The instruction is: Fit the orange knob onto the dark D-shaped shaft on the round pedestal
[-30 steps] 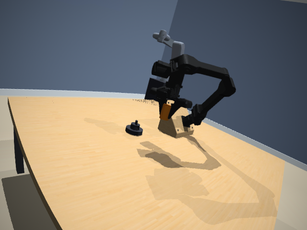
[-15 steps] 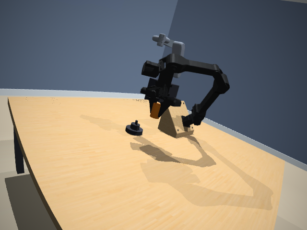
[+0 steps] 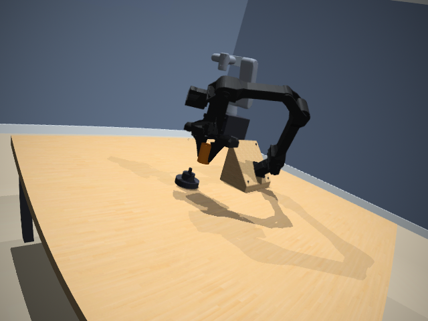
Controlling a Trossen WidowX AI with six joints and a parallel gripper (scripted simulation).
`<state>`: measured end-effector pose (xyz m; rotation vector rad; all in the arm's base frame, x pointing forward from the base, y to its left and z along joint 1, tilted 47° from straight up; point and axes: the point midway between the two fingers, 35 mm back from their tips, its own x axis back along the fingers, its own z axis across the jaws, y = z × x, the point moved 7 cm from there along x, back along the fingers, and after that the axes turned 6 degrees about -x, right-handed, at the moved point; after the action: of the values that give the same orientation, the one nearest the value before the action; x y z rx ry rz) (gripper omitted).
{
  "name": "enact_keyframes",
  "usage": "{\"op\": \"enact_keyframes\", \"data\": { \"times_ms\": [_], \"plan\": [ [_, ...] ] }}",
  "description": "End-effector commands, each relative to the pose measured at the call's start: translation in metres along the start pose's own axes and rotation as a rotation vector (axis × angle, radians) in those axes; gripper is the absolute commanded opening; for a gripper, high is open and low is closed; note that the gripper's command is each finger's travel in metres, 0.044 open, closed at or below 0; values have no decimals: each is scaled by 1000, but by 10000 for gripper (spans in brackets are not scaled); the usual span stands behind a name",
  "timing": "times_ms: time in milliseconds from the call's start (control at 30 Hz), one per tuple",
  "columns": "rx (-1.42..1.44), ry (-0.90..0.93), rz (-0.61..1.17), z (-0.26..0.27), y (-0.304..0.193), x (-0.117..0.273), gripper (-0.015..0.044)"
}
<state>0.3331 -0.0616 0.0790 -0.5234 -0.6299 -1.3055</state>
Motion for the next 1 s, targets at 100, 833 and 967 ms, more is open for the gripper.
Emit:
{"op": "enact_keyframes", "data": {
  "times_ms": [100, 833, 967],
  "plan": [
    [24, -4, -1, -25, 0, -6, 0],
    [47, 1, 2, -51, -2, -40, 0],
    [47, 1, 2, -51, -2, -42, 0]
  ]
}}
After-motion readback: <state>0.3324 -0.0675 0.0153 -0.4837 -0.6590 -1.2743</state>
